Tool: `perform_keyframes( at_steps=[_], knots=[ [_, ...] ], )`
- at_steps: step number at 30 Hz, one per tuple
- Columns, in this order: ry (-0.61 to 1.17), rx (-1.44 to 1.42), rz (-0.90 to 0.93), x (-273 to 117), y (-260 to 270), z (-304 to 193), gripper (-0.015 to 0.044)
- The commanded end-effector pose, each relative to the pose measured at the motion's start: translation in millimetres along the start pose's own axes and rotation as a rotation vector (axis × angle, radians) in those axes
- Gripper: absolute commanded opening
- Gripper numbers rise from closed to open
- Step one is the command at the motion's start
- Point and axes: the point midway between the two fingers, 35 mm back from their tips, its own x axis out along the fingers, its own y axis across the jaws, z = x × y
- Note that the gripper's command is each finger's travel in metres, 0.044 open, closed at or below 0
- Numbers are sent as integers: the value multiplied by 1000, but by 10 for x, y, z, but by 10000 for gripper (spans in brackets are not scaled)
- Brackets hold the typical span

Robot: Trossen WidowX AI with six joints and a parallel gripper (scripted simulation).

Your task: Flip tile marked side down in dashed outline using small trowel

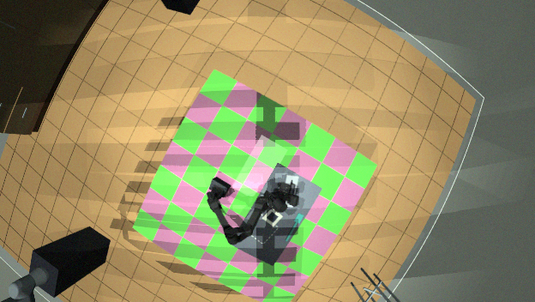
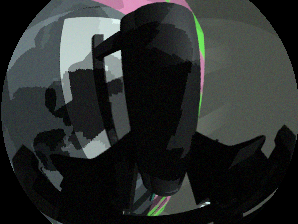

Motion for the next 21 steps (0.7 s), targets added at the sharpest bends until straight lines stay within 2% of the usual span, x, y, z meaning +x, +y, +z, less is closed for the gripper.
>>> perform_keyframes(
  at_steps=[1,13,21],
  knots=[
    [-4,-1,-2,1,-5,8,82],
    [-4,-1,-2,1,-5,8,3],
    [-4,1,-1,-194,-261,9,0]
  ],
)
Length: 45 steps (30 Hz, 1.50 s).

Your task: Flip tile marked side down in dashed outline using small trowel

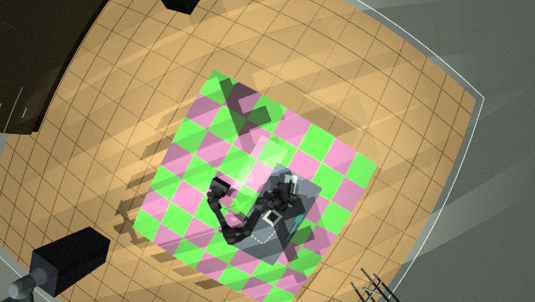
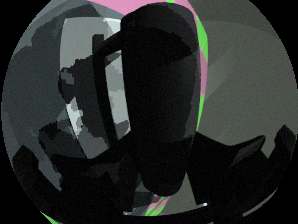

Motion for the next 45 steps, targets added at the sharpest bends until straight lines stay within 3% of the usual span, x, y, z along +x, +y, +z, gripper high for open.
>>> perform_keyframes(
  at_steps=[1,13,29,45],
  knots=[
    [5,18,-32,-158,-264,-15,0],
    [20,35,-31,-321,-418,-41,0],
    [332,435,-55,-339,-245,-471,0],
    [335,439,-55,-242,-143,-472,0]
  ],
)
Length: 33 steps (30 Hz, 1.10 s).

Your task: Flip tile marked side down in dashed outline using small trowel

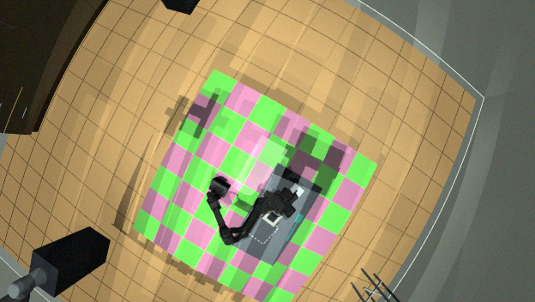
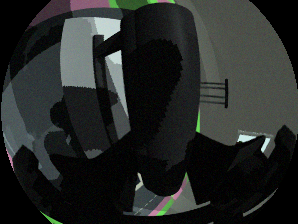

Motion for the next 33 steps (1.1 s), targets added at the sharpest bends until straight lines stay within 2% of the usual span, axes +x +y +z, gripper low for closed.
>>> perform_keyframes(
  at_steps=[1,19,33],
  knots=[
    [-8,4,-10,16,6,15,0],
    [-7,3,-12,171,195,-20,0],
    [-7,2,-10,166,173,-239,0]
  ],
)
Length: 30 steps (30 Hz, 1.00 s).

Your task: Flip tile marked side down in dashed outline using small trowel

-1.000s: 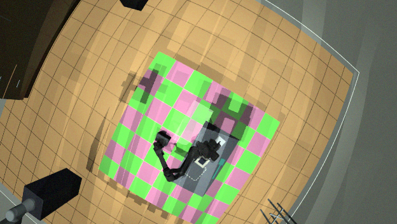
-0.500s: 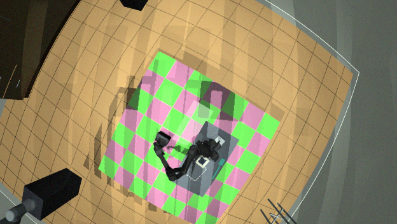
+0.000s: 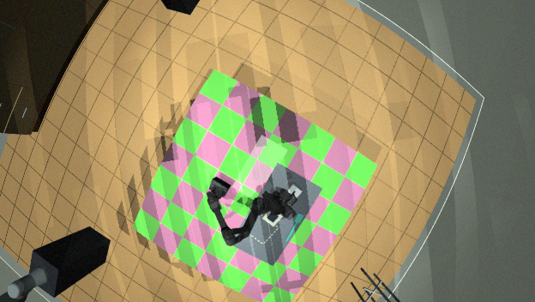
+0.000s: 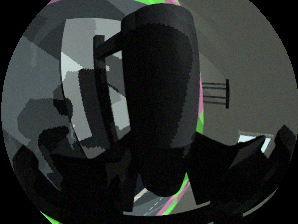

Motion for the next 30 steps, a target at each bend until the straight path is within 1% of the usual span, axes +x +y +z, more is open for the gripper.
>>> perform_keyframes(
  at_steps=[1,16,23,30],
  knots=[
    [6,9,-2,5,-27,-94,0],
    [8,8,-3,-15,-34,-329,0],
    [64,-59,-3,-63,-92,-278,0],
    [74,-71,-3,-177,-227,-326,0]
  ],
)
